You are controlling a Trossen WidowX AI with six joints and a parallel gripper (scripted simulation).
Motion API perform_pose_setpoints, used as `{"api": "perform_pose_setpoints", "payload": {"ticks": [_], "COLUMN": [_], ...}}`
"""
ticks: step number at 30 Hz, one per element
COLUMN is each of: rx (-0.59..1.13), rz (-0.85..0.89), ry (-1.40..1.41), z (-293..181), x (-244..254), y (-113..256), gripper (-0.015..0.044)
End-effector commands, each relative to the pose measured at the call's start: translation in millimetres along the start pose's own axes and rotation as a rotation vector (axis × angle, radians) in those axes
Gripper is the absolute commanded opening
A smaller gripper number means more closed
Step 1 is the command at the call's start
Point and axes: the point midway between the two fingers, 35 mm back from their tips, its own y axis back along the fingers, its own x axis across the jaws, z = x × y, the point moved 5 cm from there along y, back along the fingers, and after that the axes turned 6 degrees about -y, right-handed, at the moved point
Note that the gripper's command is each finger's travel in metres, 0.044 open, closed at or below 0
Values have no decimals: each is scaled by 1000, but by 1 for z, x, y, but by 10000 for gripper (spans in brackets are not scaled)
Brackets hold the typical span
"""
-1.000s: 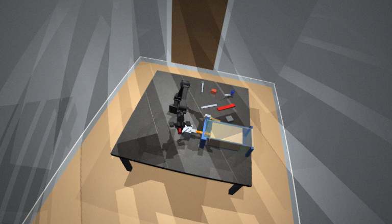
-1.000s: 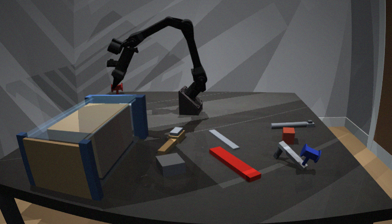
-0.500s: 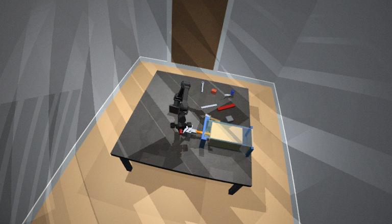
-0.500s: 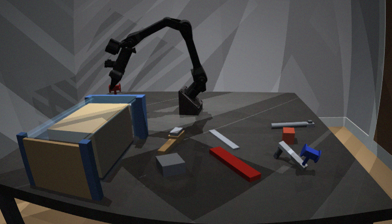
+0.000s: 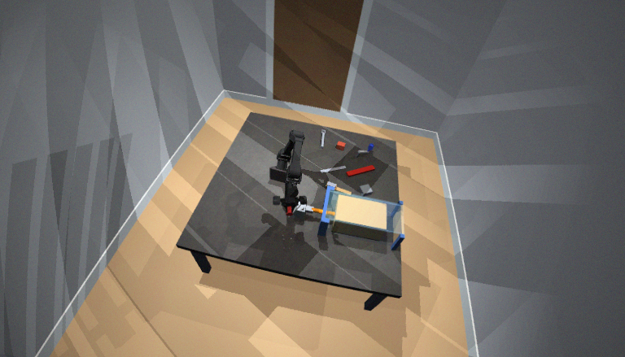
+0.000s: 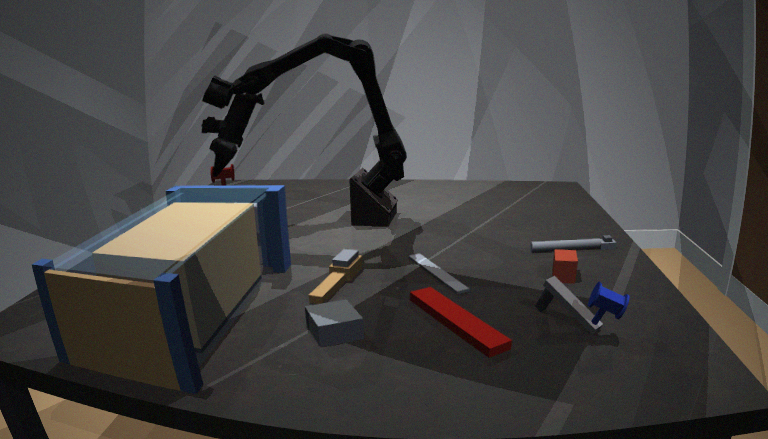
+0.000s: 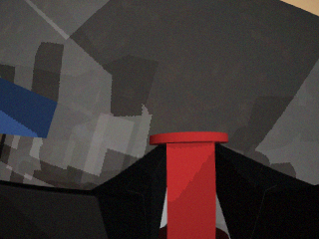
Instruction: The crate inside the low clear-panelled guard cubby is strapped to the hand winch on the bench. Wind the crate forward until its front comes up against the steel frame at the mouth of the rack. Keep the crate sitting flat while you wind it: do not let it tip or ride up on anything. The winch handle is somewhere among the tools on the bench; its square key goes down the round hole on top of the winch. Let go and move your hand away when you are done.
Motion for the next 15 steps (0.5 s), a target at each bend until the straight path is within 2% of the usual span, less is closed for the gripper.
{"api": "perform_pose_setpoints", "payload": {"ticks": [1, 15], "rx": [17, 17], "rz": [31, 33], "ry": [38, 38], "z": [-1, 2], "x": [24, 38], "y": [-14, -16], "gripper": [0, 0]}}
